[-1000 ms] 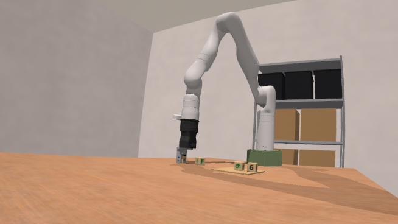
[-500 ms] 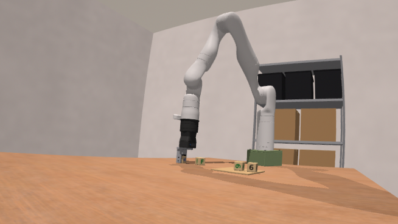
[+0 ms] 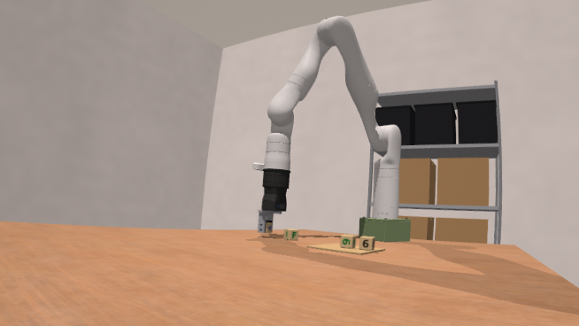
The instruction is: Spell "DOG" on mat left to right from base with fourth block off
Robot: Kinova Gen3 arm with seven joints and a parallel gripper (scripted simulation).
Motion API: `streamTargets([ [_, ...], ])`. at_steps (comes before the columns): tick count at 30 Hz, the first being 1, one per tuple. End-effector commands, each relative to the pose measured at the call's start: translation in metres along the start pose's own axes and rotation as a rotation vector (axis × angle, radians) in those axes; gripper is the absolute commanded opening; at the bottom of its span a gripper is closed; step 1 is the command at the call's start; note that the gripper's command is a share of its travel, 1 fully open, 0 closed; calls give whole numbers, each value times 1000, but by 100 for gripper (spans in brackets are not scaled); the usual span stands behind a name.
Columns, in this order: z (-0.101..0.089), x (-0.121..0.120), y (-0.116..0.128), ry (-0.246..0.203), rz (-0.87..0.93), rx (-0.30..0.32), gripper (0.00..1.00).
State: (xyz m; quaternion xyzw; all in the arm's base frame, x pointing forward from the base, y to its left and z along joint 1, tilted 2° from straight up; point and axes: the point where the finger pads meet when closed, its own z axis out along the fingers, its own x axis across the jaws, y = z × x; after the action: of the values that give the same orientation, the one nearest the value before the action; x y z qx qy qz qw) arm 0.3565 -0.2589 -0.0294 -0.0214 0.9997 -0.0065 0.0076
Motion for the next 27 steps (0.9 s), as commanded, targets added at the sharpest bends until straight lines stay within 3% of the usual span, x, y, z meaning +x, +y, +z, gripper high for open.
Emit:
streamTargets([
  [1, -20, -7, 0, -17, -7, 7, 57],
  [3, -20, -7, 0, -17, -7, 7, 57],
  [10, -69, -6, 1, -17, -7, 7, 57],
  [14, -85, -6, 1, -17, -7, 7, 57],
  [27, -88, -6, 1, -16, -7, 7, 57],
])
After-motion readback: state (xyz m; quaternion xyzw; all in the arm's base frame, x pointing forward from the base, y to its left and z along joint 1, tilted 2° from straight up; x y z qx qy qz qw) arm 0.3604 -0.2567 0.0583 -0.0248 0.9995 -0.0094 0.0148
